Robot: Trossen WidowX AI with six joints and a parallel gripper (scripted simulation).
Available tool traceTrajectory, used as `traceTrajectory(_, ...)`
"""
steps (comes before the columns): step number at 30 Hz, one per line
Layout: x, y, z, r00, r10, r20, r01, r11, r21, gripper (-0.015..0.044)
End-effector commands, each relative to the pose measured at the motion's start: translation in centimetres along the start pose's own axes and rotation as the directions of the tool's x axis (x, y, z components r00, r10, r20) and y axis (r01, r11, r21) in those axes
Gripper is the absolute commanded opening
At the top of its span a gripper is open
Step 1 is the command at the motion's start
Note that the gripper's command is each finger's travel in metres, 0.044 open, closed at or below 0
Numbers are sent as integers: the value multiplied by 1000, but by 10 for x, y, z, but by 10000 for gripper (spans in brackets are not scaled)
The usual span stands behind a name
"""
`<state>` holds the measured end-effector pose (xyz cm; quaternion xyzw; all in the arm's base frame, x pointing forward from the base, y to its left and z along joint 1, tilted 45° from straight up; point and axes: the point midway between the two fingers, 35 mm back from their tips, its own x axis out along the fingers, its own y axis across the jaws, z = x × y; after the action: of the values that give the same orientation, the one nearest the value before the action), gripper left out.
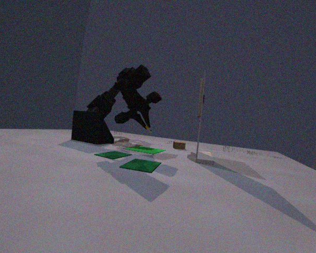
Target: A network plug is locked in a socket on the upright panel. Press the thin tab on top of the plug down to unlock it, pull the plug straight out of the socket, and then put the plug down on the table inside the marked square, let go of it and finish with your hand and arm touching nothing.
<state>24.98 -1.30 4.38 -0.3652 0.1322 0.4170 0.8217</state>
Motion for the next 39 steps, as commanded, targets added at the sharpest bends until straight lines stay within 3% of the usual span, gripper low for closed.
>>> traceTrajectory(1,1,0,2,1000,4,11,-4,1000,-10,0)
traceTrajectory(39,32,20,-1,1000,9,6,-9,1000,-11,0)
